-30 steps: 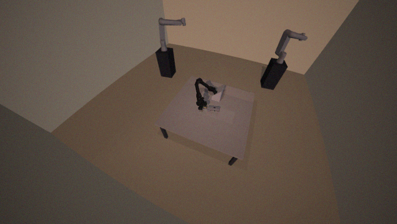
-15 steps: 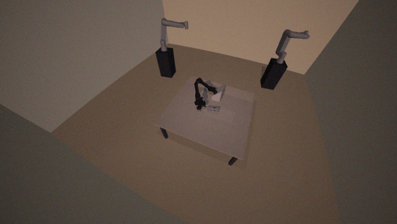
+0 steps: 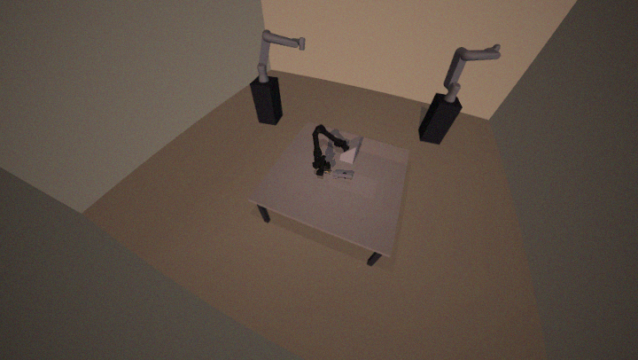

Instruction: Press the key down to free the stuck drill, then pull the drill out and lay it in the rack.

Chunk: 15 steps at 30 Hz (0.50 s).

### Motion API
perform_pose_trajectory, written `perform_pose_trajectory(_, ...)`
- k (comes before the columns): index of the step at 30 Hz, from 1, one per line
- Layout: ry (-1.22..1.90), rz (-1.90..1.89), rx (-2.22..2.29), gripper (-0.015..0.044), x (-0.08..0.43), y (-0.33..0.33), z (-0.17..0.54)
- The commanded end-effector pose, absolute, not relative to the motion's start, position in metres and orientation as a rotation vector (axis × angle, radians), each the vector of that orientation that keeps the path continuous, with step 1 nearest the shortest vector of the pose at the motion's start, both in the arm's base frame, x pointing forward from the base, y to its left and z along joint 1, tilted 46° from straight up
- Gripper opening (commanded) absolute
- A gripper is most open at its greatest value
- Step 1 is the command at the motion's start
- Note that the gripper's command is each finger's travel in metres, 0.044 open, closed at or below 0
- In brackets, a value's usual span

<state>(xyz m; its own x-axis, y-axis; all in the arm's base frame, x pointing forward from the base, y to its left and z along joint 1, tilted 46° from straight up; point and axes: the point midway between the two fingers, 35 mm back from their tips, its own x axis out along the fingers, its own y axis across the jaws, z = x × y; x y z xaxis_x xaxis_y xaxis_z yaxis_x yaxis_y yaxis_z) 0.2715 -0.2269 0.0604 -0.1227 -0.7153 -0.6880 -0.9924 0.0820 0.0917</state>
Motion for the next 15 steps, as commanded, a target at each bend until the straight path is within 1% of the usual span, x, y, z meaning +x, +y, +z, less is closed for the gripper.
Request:
perform_pose_trajectory(1, 1.890, 0.768, -1.681, 0.0000, 0.2721, -0.2244, 0.0625)
perform_pose_trajectory(15, 1.890, 0.768, -1.681, 0.0000, 0.2715, -0.2189, 0.0663)
